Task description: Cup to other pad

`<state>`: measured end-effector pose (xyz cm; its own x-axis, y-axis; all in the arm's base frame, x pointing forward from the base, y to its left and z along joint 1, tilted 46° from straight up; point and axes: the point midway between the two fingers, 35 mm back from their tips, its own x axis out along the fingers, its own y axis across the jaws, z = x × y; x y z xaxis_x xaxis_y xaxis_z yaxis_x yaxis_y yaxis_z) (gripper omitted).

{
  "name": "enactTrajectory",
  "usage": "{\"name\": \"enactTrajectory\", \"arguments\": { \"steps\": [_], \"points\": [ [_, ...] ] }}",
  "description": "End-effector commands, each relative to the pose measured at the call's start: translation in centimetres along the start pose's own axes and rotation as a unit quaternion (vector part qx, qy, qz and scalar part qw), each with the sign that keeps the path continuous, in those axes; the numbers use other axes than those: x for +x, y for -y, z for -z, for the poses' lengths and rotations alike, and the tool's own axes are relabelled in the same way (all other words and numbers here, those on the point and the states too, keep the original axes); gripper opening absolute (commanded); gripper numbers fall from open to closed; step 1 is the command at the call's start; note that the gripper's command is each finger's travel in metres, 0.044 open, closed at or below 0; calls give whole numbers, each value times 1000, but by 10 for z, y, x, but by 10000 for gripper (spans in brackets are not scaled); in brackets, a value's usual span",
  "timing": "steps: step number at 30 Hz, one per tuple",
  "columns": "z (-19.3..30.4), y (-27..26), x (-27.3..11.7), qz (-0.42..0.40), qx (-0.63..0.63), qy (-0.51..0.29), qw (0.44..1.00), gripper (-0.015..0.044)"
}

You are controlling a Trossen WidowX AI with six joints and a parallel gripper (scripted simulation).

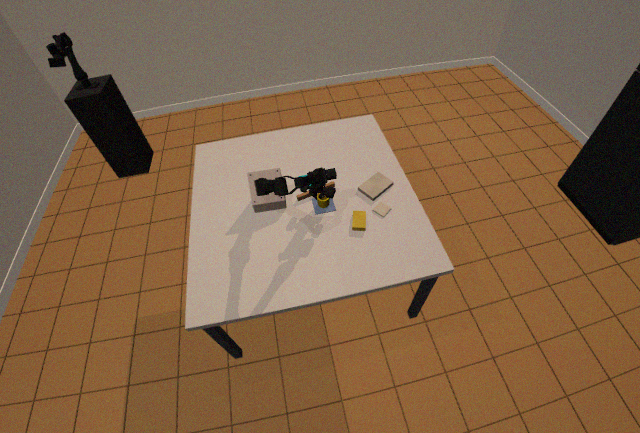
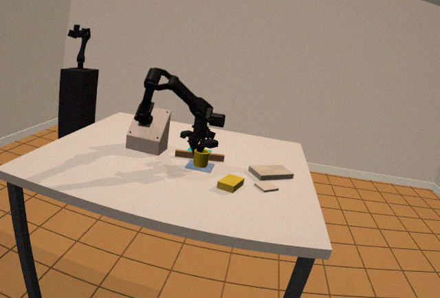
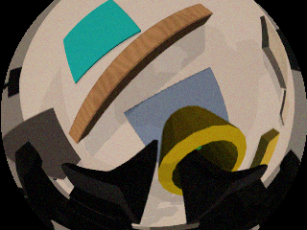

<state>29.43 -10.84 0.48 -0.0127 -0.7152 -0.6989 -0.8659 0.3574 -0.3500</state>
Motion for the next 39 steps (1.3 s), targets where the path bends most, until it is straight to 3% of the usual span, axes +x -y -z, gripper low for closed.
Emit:
{"name": "enactTrajectory", "arguments": {
  "steps": [1,9,28,39],
  "points": [
    [0,0,0,0,0,0,1000,67],
    [0,0,0,0,0,0,1000,0],
    [-3,-4,-56,-2,-5,-2,1000,0],
    [-4,-6,-55,-2,-11,-4,1000,0]
  ]
}}
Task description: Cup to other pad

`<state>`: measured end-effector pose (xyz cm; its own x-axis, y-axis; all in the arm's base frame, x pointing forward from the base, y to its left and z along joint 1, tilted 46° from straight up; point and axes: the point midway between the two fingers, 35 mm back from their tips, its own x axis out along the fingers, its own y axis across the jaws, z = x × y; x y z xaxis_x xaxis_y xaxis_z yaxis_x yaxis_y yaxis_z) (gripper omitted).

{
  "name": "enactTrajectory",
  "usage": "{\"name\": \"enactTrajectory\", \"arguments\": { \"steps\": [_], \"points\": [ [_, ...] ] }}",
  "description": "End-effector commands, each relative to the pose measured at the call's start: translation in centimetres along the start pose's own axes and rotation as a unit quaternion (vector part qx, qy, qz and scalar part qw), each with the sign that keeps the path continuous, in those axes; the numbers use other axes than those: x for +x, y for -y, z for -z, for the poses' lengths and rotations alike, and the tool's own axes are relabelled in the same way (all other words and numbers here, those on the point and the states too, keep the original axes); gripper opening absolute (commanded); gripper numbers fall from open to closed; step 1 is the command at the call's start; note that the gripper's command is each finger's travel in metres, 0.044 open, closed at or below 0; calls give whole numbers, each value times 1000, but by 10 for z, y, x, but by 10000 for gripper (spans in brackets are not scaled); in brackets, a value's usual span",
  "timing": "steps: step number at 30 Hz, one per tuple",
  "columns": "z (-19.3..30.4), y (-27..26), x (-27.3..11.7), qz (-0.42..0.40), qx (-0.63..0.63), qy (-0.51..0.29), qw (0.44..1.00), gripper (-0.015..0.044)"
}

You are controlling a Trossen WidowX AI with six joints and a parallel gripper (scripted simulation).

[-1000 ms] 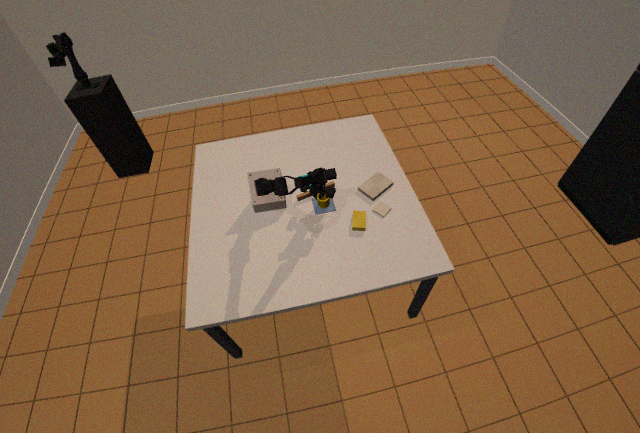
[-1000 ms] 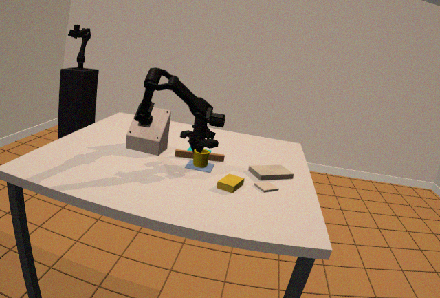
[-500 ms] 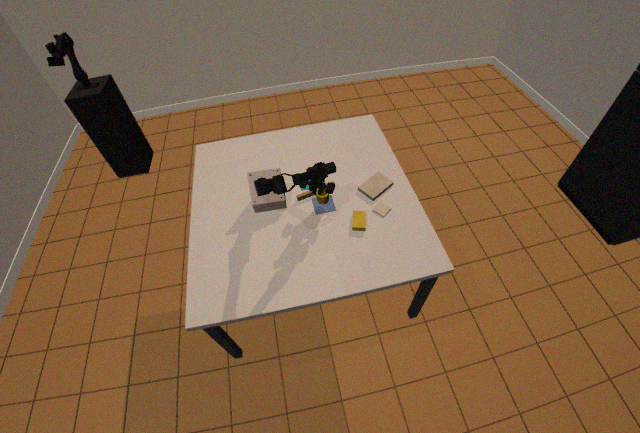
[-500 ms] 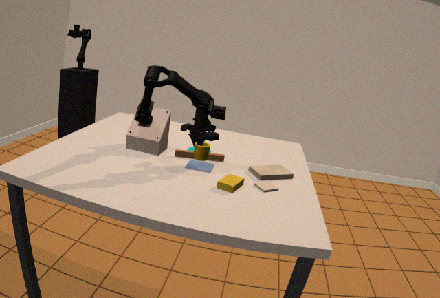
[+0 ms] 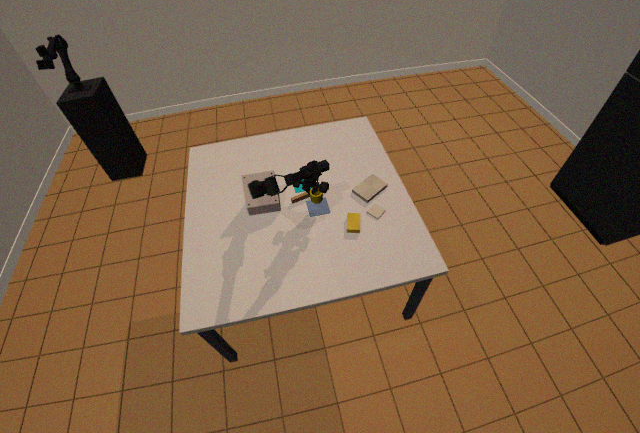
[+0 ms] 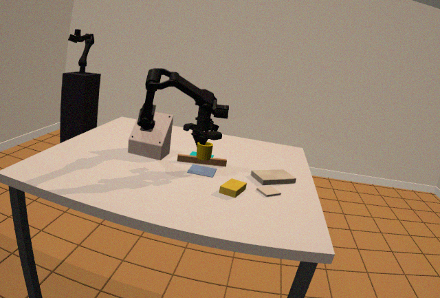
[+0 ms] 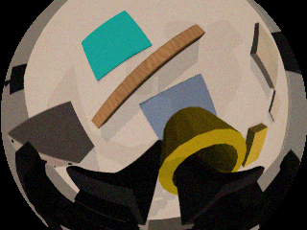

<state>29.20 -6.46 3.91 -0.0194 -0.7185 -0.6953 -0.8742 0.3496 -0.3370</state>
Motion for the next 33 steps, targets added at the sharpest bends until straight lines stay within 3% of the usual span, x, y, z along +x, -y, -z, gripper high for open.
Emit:
{"name": "enactTrajectory", "arguments": {
  "steps": [1,33],
  "points": [
    [0,0,0,0,-2,0,1000,0],
    [-48,-40,-5,-1,3,3,1000,0]
  ]
}}
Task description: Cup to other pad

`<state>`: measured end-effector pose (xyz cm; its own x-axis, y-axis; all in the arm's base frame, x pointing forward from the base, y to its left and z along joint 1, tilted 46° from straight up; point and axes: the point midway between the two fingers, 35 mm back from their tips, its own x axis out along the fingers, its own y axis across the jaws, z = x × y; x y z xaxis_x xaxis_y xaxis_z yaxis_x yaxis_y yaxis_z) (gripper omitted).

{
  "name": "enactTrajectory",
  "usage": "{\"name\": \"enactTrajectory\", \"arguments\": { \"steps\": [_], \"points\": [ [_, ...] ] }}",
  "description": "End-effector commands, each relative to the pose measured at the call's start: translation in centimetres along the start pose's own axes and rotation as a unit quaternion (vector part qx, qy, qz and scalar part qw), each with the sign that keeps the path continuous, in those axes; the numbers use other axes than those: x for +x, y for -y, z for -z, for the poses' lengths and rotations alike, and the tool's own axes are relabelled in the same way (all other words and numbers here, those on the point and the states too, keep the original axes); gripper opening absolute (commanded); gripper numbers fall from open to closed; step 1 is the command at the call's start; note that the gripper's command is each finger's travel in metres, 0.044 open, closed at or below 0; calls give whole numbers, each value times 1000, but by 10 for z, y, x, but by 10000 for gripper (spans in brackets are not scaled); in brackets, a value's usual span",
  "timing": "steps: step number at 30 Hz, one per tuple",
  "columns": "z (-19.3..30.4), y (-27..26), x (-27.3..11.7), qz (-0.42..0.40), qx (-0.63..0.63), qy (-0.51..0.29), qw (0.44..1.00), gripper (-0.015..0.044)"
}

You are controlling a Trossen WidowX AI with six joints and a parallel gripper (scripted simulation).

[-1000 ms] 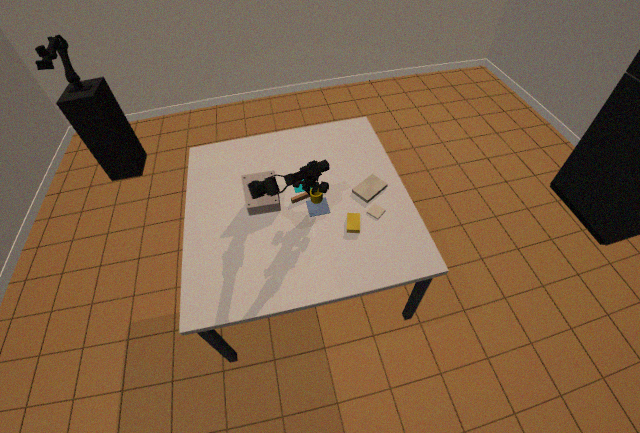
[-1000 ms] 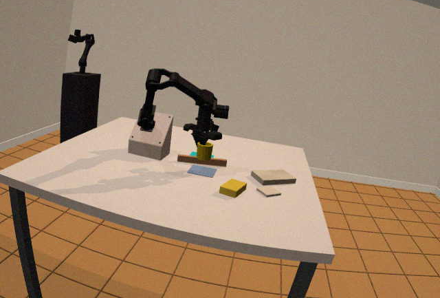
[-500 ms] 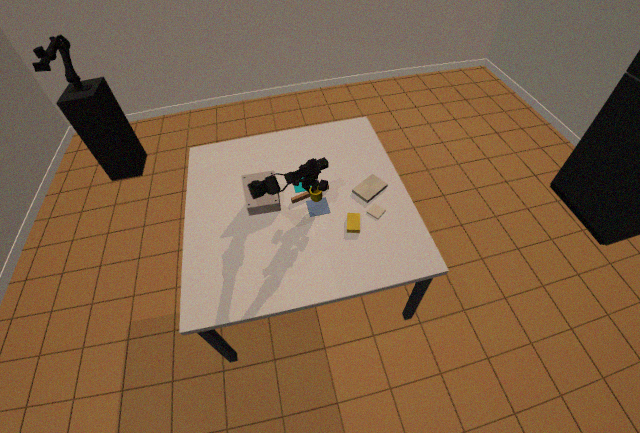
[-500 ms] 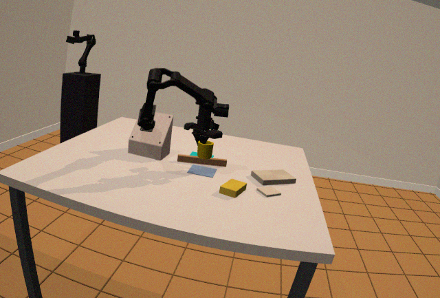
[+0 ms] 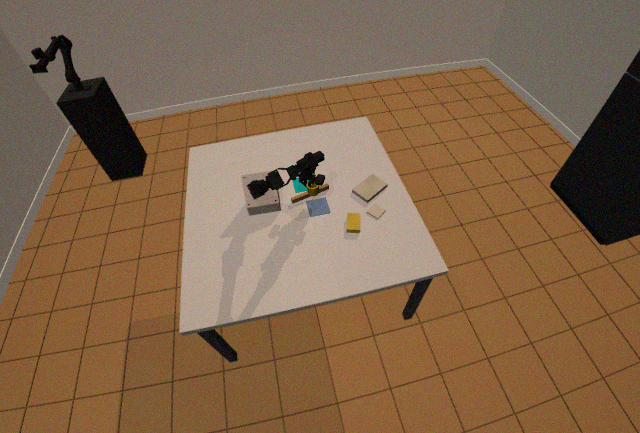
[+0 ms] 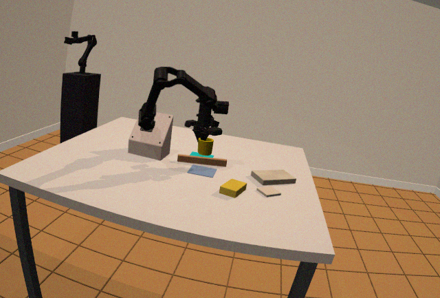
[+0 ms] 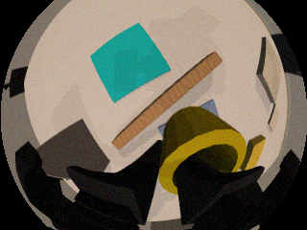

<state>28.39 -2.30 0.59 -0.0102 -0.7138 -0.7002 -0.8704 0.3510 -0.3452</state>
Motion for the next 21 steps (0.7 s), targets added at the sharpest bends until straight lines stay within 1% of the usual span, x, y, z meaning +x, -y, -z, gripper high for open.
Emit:
{"name": "enactTrajectory", "arguments": {
  "steps": [1,21],
  "points": [
    [-8,-9,1,-4,-1,-2,1000,0],
    [-49,-49,-1,-5,0,0,1000,0]
  ]
}}
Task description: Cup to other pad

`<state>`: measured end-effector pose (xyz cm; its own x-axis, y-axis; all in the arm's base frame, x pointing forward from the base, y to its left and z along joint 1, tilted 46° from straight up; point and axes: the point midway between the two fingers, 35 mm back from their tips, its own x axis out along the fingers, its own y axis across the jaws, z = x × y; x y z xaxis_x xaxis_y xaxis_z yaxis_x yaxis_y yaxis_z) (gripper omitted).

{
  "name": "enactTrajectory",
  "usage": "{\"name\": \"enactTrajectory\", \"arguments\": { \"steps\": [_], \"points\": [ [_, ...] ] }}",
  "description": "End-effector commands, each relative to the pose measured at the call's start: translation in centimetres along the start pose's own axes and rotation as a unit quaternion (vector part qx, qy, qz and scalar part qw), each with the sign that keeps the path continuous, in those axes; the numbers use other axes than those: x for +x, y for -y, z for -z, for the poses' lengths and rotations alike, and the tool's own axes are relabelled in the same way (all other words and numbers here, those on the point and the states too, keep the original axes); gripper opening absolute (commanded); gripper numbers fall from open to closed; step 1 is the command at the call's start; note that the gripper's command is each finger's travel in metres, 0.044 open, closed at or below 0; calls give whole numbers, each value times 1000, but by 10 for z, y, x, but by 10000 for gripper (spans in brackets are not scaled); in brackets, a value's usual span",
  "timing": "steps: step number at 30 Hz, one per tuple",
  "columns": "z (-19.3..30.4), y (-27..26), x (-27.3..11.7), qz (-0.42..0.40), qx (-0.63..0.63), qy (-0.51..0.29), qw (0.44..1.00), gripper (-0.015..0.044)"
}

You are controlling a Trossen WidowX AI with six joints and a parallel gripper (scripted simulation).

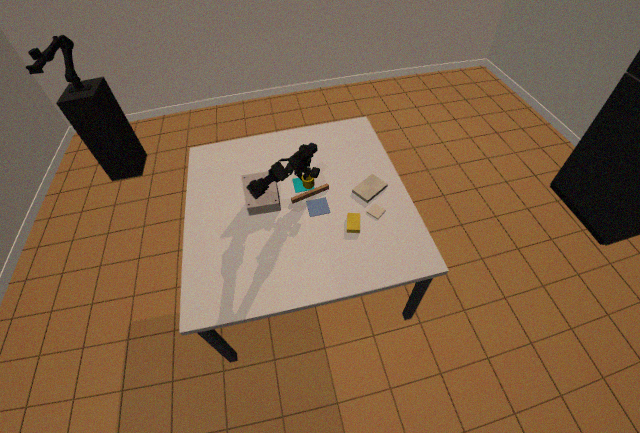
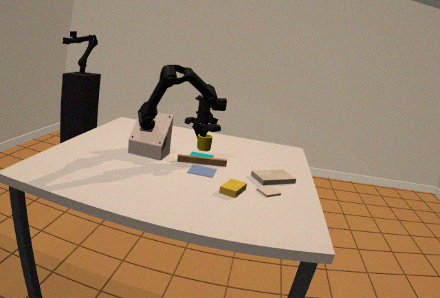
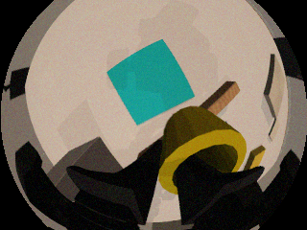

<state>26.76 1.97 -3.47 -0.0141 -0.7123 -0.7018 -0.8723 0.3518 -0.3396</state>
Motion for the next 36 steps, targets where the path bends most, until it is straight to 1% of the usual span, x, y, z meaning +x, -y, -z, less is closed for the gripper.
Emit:
{"name": "enactTrajectory", "arguments": {
  "steps": [1,28,36],
  "points": [
    [-8,-7,1,-2,1,0,1000,0],
    [-56,-59,2,-3,2,1,1000,0],
    [-56,-59,12,-3,2,1,1000,0]
  ]
}}
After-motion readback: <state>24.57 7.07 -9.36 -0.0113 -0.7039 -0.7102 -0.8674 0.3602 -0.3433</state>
